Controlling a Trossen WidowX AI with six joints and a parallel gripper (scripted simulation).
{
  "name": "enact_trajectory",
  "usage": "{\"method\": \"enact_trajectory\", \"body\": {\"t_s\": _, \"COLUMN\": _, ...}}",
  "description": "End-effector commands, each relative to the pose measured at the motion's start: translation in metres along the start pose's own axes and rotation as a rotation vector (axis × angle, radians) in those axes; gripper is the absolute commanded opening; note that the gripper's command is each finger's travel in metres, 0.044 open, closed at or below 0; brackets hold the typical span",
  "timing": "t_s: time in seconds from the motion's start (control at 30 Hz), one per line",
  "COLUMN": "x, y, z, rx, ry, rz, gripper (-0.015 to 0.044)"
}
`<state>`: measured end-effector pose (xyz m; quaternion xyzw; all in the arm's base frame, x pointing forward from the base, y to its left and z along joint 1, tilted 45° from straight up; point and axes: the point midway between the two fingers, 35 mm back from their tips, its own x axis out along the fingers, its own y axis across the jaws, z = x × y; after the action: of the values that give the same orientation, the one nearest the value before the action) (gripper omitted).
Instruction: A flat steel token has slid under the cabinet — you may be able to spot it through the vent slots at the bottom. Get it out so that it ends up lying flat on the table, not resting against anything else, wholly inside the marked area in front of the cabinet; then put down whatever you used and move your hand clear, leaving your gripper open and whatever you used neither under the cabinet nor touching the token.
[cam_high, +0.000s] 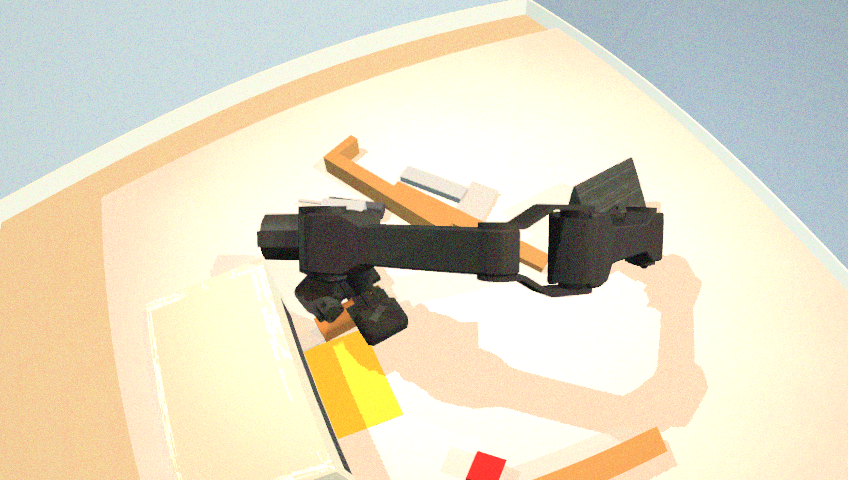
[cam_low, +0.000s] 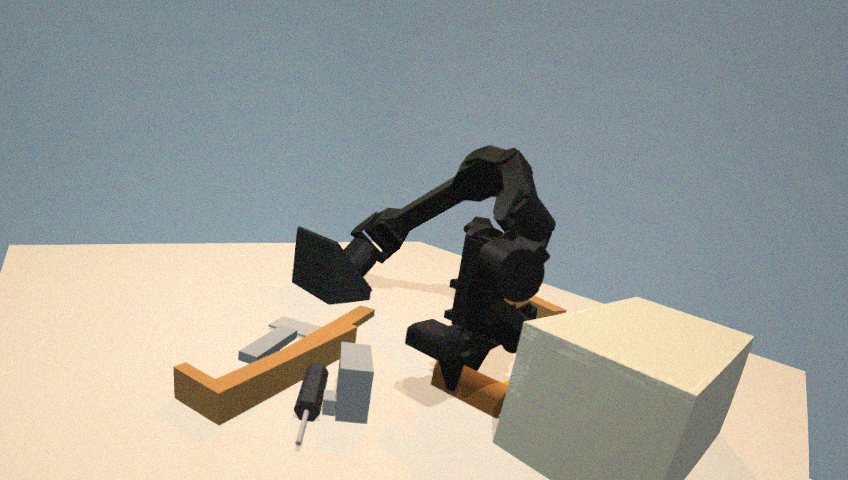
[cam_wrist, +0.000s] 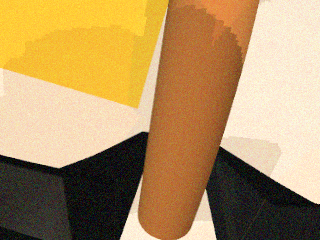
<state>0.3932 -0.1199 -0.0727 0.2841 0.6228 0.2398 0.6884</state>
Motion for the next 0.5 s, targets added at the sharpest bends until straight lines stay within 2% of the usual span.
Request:
{"method": "enact_trajectory", "body": {"t_s": 0.0, "x": 0.0, "y": 0.0, "z": 0.003, "rx": 0.001, "ry": -0.001, "rz": -0.001, "gripper": 0.0}}
{"method": "enact_trajectory", "body": {"t_s": 0.47, "x": 0.001, "y": 0.013, "z": 0.008, "rx": 0.001, "ry": -0.001, "rz": 0.0, "gripper": 0.0}}
